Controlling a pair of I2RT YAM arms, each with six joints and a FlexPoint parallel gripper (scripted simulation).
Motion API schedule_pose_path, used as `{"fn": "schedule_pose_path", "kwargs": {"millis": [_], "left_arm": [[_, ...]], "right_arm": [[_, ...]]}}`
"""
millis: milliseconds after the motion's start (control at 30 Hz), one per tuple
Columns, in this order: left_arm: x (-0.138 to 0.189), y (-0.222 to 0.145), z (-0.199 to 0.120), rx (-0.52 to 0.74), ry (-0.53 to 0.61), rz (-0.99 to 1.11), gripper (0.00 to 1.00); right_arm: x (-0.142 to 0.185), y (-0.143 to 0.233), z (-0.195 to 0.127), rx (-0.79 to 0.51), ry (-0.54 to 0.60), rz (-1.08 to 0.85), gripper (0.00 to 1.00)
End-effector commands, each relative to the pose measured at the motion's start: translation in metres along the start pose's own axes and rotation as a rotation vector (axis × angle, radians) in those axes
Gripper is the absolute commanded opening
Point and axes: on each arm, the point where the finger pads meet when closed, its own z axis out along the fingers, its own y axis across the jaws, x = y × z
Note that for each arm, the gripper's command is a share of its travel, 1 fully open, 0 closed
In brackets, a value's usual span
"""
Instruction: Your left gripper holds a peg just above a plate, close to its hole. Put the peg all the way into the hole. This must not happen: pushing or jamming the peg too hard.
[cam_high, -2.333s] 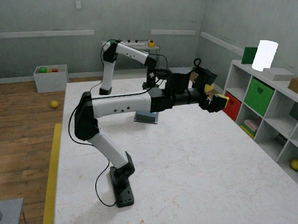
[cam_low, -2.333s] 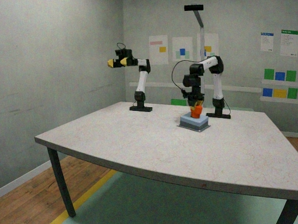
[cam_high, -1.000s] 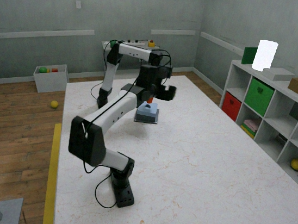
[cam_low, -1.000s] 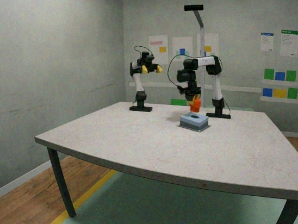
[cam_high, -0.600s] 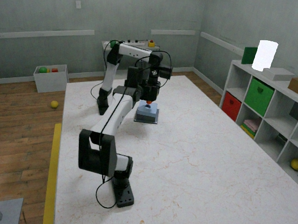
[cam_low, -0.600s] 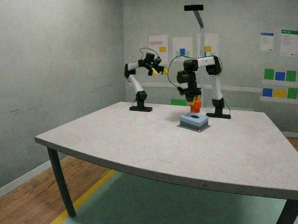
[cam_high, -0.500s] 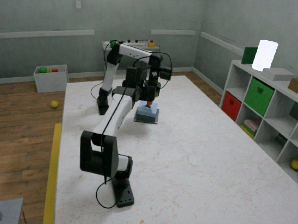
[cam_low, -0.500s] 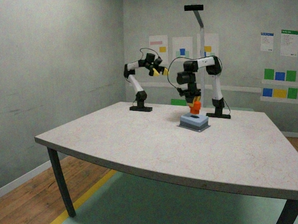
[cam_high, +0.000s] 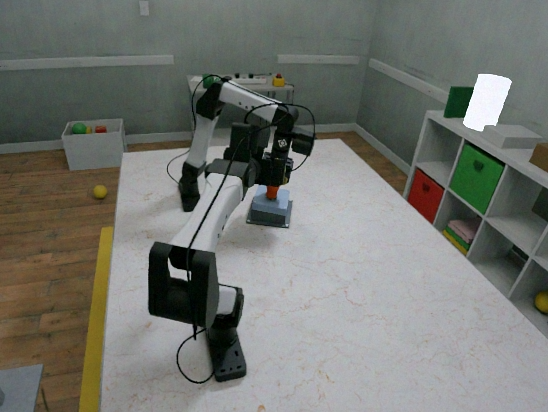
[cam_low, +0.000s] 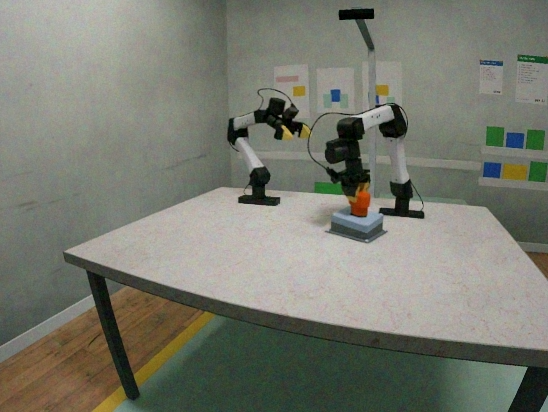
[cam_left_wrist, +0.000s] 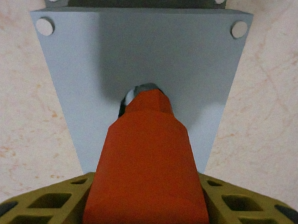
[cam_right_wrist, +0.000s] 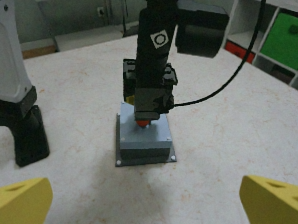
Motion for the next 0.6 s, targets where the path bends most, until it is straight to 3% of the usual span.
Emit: {"fn": "schedule_pose_path", "kwargs": {"millis": [0,100,567], "left_arm": [[0.001,0.004,-0.019,-0.076,0.001,-0.013,0.34],[0.0,0.011,-0.028,-0.12,-0.006,-0.018,0.34],[0.002,0.006,-0.017,-0.038,0.01,-0.006,0.34]], "right_arm": [[-0.008,-0.001,-0.004,0.002,-0.027,0.004,1.0],[-0.008,-0.001,-0.004,0.002,-0.027,0.004,1.0],[-0.008,-0.001,-0.004,0.002,-0.027,0.004,1.0]]}}
